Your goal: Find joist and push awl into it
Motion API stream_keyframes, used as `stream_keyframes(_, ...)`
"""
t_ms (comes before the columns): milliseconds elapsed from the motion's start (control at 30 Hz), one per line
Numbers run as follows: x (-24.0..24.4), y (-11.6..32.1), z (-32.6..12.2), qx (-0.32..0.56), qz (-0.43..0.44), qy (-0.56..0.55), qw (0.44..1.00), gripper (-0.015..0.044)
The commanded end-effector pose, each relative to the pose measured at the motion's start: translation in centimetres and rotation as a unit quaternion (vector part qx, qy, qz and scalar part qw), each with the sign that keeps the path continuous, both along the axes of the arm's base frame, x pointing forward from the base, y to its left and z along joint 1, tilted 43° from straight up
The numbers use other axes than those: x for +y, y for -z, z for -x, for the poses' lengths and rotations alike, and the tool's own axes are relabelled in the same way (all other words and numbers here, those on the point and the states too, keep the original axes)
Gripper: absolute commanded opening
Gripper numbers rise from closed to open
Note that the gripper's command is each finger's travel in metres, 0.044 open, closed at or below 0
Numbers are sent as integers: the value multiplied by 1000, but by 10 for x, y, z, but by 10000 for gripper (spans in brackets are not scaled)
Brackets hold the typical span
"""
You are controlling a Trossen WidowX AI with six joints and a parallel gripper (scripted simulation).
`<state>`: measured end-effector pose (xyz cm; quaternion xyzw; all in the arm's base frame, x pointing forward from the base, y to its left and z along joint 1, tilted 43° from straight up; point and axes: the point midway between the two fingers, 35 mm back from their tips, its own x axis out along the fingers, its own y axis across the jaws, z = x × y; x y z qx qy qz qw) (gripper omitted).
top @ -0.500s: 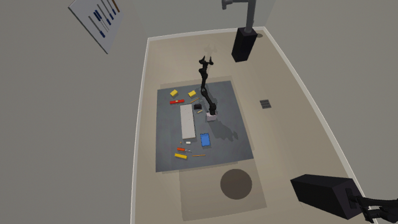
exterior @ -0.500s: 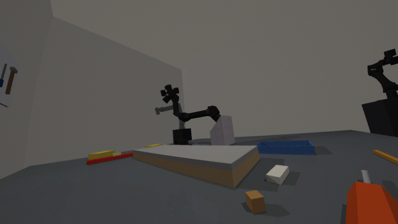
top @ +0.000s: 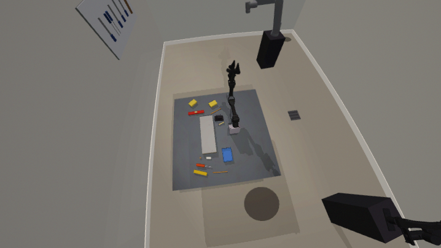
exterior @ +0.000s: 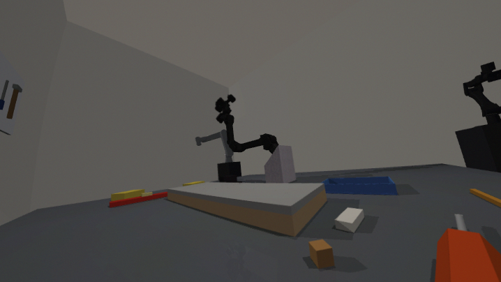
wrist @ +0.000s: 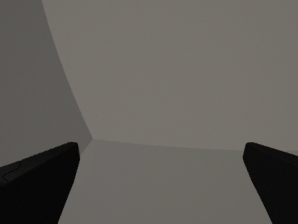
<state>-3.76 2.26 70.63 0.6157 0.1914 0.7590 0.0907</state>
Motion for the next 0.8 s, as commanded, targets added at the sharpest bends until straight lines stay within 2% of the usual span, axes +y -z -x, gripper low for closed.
stream_keyframes(0, 49, 15, -21, 4, 49, 127, 991, 440)
stream_keyframes(167, 100, 45, -64, -5, 117, 311, 943, 440)
stream_keyframes(333, 132, 84, -122, -19, 197, 480, 855, 440)
stream_keyframes(533, 140, 140, -199, -40, 302, 642, 703, 440)
stream_keyframes(767, 107, 216, -282, -64, 437, 756, 484, 440)
